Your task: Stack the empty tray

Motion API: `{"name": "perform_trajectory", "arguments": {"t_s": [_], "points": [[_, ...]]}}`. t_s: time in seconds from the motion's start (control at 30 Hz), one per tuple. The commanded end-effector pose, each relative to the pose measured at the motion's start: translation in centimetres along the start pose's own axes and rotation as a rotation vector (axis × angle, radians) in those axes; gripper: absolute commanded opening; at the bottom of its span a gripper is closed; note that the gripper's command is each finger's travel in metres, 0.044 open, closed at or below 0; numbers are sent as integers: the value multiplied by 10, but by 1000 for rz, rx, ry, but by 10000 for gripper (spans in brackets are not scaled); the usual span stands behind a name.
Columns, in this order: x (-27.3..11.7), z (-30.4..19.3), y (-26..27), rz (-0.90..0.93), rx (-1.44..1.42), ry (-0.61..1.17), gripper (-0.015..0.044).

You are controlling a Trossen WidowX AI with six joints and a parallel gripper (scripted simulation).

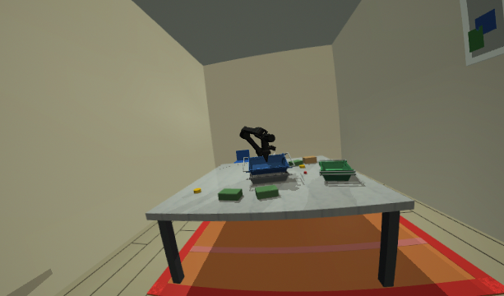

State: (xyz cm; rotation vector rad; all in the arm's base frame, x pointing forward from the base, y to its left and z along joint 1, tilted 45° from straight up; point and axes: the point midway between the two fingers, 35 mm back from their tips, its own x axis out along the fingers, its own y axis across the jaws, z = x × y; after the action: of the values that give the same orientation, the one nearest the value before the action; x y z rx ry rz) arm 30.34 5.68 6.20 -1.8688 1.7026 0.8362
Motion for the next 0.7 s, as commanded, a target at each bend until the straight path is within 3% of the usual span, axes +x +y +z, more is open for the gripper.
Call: {"name": "perform_trajectory", "arguments": {"t_s": [0.0, 0.67], "points": [[5, -2, 3, 11, 1, -2, 0], [19, -2, 9, 11, 1, -2, 0]]}}
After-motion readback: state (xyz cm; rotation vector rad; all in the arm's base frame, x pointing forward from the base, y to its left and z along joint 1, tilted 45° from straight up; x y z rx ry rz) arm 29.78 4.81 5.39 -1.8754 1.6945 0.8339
